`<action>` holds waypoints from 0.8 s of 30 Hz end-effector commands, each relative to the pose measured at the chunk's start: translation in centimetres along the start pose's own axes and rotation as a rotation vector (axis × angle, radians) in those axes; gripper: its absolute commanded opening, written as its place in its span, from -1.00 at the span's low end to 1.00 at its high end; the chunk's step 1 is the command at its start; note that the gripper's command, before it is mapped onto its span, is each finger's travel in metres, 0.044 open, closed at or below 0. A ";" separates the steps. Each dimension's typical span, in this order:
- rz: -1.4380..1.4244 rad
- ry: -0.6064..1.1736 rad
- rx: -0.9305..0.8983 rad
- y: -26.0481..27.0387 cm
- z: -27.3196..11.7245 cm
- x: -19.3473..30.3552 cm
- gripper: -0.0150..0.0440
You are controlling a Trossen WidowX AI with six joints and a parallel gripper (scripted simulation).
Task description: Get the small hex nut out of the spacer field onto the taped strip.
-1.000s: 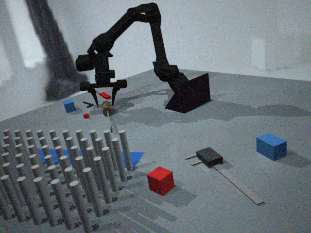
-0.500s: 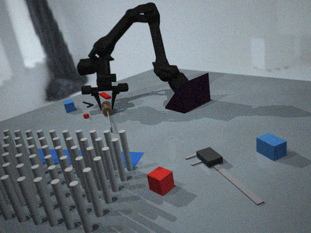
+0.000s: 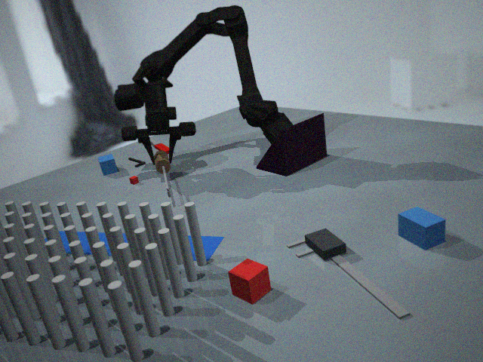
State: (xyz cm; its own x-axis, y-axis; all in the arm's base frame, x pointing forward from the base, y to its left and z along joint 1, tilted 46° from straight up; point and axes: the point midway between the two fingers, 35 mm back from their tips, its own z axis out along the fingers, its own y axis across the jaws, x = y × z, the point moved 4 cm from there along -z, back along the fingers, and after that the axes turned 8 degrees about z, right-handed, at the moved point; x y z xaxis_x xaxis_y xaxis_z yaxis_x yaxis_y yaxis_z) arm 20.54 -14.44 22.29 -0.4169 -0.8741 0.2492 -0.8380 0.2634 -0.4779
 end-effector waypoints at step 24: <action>0.004 0.001 -0.007 -0.9 -11.2 -5.3 -0.49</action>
State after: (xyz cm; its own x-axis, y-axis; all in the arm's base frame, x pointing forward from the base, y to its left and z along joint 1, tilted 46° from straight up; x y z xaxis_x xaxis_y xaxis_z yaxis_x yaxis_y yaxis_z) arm 20.10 -6.51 29.60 -0.4180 -0.8746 0.2456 -0.8422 0.2717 -0.4656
